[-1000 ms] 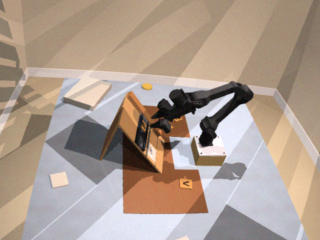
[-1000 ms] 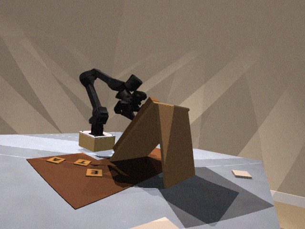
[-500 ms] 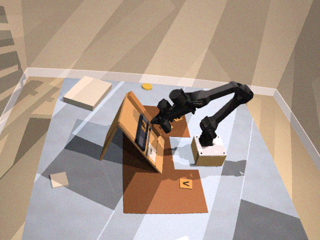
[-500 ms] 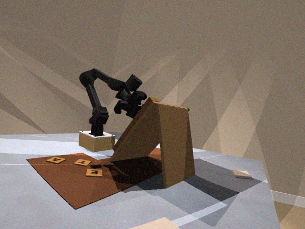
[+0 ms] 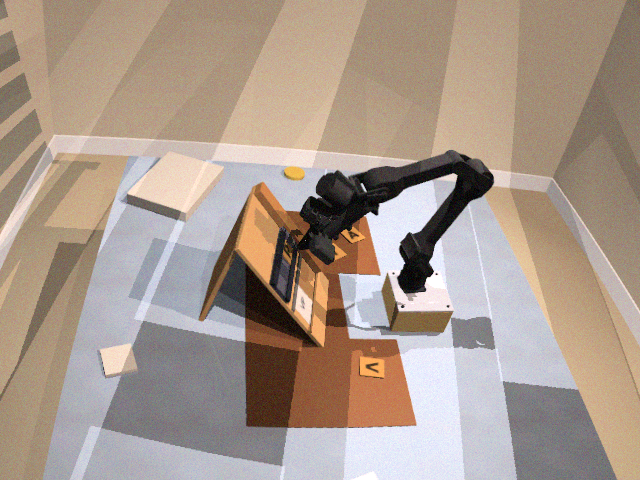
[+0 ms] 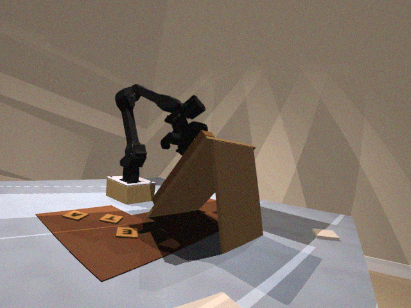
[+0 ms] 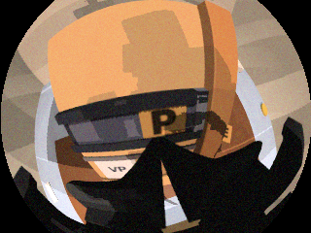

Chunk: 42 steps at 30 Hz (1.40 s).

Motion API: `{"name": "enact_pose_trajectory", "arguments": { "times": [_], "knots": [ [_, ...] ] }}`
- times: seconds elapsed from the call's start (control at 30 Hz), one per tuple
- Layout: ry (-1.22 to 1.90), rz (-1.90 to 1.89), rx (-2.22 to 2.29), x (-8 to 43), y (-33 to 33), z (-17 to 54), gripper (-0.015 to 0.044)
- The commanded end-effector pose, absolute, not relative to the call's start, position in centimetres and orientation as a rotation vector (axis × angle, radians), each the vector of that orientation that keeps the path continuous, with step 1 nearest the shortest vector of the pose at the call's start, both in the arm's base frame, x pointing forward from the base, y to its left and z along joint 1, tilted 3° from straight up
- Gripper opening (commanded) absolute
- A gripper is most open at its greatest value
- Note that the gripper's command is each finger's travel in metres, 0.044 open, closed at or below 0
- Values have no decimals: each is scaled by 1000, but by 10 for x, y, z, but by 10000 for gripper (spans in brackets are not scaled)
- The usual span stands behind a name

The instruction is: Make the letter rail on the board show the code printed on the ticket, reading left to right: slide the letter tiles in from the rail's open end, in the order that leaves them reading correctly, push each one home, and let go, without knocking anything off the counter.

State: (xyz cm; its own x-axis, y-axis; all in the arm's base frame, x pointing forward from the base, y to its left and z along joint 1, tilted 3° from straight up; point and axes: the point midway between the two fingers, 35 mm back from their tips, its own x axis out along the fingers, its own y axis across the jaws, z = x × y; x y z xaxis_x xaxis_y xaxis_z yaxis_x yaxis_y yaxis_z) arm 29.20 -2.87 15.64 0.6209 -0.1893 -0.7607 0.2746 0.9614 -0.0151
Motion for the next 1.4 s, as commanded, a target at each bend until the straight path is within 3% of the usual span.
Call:
{"name": "enact_pose_trajectory", "arguments": {
  "times": [0.0, 0.27, 1.37],
  "knots": [
    [1030, -258, 142, 302, -22, 159, 0],
    [1306, -259, 195, 314, -12, 160, 0],
    [1305, -259, 195, 323, -16, 152, 0]
  ]
}}
